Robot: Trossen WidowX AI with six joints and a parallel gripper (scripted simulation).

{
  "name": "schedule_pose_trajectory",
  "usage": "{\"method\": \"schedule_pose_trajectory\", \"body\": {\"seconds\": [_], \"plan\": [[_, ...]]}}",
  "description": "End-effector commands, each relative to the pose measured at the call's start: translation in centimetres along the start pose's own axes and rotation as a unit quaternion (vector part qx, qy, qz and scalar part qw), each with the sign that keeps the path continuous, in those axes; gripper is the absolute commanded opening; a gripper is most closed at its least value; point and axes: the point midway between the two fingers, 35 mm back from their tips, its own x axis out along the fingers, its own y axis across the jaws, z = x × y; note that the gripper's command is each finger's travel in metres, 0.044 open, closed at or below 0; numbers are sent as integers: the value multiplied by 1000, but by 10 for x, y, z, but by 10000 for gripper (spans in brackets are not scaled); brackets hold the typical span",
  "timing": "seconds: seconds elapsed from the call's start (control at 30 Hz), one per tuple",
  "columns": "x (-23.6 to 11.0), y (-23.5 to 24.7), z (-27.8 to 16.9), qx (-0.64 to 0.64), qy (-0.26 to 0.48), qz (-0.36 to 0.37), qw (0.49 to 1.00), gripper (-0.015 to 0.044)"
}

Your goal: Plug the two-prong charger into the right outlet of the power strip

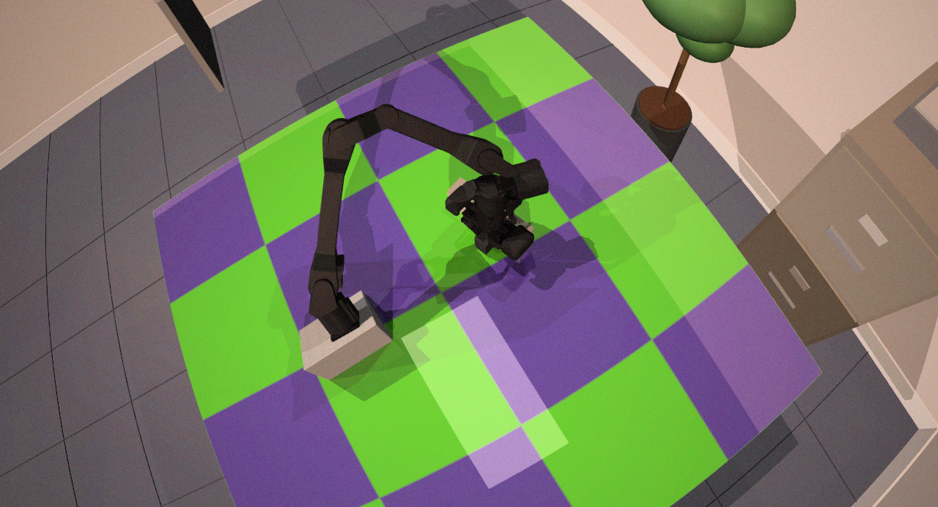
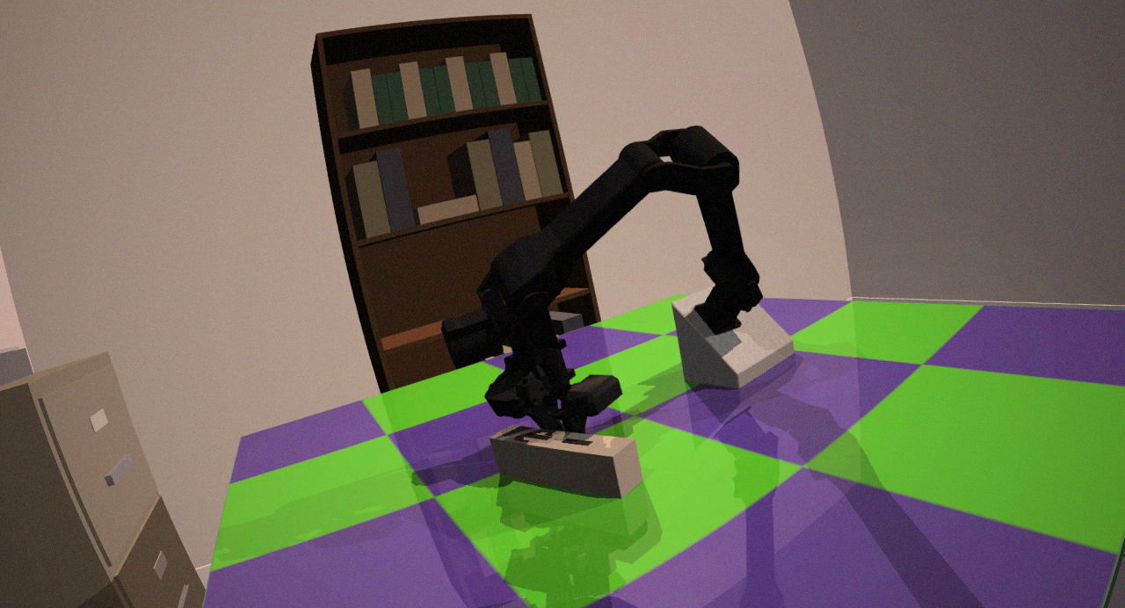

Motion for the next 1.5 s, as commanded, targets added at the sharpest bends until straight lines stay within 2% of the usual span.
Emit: {"method": "schedule_pose_trajectory", "body": {"seconds": [0.0,1.47], "plan": [[-2,0,11,-13,-15,-3,1000,0],[-5,0,7,-12,-15,-3,1000,0]]}}
